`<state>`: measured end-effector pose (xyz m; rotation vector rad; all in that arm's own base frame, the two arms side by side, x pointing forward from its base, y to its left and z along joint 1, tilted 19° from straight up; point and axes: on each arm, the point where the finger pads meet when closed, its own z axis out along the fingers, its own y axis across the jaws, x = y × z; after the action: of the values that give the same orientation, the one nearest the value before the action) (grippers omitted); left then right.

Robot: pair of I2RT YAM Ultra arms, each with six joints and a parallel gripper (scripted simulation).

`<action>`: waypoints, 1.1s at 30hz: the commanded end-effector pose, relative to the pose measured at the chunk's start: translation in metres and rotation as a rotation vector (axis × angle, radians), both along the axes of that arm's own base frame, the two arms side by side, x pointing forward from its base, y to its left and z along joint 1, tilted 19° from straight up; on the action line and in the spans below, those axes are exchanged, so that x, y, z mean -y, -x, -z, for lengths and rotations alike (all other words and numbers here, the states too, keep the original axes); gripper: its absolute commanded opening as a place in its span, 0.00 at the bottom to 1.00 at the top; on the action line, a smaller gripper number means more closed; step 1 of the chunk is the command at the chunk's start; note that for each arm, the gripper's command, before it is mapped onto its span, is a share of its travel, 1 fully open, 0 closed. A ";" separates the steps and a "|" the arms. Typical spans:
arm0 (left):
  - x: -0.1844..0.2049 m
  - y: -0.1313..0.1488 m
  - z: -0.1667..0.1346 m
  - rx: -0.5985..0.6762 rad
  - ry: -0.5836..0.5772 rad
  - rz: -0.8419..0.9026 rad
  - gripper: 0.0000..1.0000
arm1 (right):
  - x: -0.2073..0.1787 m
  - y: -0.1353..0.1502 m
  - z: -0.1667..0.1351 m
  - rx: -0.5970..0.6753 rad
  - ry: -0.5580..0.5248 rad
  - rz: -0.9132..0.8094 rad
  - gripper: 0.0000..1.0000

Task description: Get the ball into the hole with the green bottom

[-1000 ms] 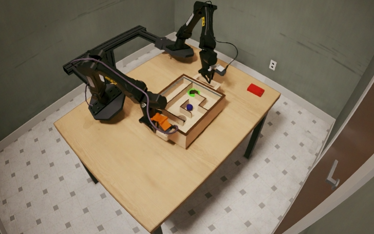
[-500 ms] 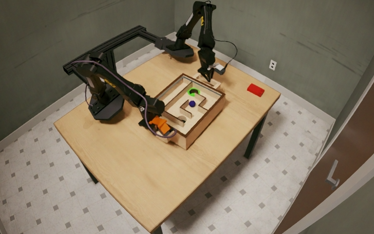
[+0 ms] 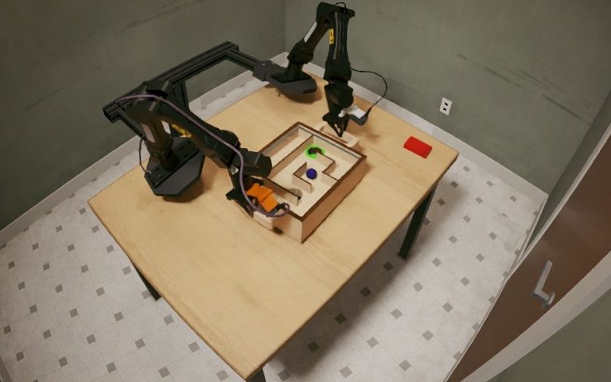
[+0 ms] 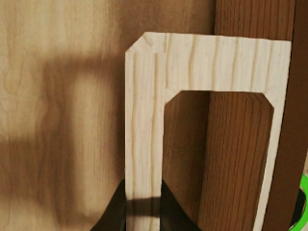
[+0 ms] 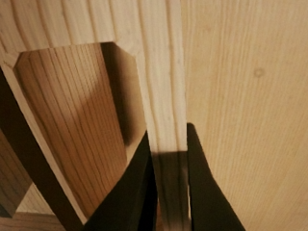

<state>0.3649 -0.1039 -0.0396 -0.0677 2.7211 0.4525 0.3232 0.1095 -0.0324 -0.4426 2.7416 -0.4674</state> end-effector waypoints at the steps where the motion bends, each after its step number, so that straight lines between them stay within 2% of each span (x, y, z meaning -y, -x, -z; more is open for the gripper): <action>1: 0.030 -0.038 -0.045 0.179 0.051 0.049 0.00 | -0.038 -0.045 -0.051 0.194 -0.071 -0.043 0.00; 7: 0.029 -0.040 -0.043 0.170 0.056 0.046 0.00 | -0.036 -0.042 -0.049 0.176 -0.058 -0.039 0.00; 12: 0.034 -0.044 -0.051 0.206 0.050 0.049 0.00 | -0.044 -0.050 -0.056 0.221 -0.091 -0.055 0.00; 13: 0.031 -0.039 -0.053 0.187 0.026 0.022 0.00 | -0.047 -0.050 -0.050 0.200 -0.125 -0.070 0.00; 14: 0.026 -0.031 -0.050 0.154 0.003 0.017 0.00 | -0.033 -0.056 -0.048 0.194 -0.128 -0.035 0.00; 15: 0.026 -0.030 -0.052 0.148 -0.005 0.012 0.00 | -0.034 -0.056 -0.048 0.193 -0.138 -0.040 0.00; 17: 0.028 -0.030 -0.056 0.143 -0.021 0.009 0.00 | -0.030 -0.052 -0.021 0.135 -0.125 -0.044 0.00; 18: 0.029 -0.030 -0.055 0.136 -0.030 0.008 0.00 | -0.030 -0.053 -0.023 0.140 -0.138 -0.044 0.00; 19: 0.027 -0.025 -0.042 0.095 -0.057 0.007 0.00 | -0.029 -0.052 -0.022 0.130 -0.143 -0.042 0.00; 21: 0.038 -0.036 -0.055 0.144 -0.021 0.021 0.00 | -0.027 -0.053 -0.029 0.150 -0.136 -0.032 0.00; 24: 0.036 -0.032 -0.058 0.131 -0.027 0.009 0.00 | -0.030 -0.047 -0.025 0.132 -0.143 -0.047 0.00; 25: 0.040 -0.036 -0.062 0.158 -0.014 0.020 0.00 | -0.035 -0.054 -0.037 0.171 -0.158 -0.053 0.00; 27: 0.041 -0.037 -0.062 0.166 -0.007 0.013 0.00 | -0.023 -0.032 -0.017 0.115 -0.129 -0.051 0.00; 29: 0.042 -0.038 -0.063 0.167 -0.004 0.012 0.00 | -0.028 -0.042 -0.026 0.143 -0.151 -0.033 0.00; 30: 0.047 -0.044 -0.064 0.209 0.012 0.038 0.00 | -0.018 -0.031 -0.019 0.150 -0.113 -0.028 0.00; 33: 0.035 -0.027 -0.047 0.186 -0.018 0.039 0.00 | -0.022 -0.033 -0.021 0.173 -0.112 -0.056 0.00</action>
<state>0.3711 -0.1142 -0.0206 -0.0555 2.6848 0.5239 0.3308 0.1040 -0.0406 -0.4264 2.7404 -0.3841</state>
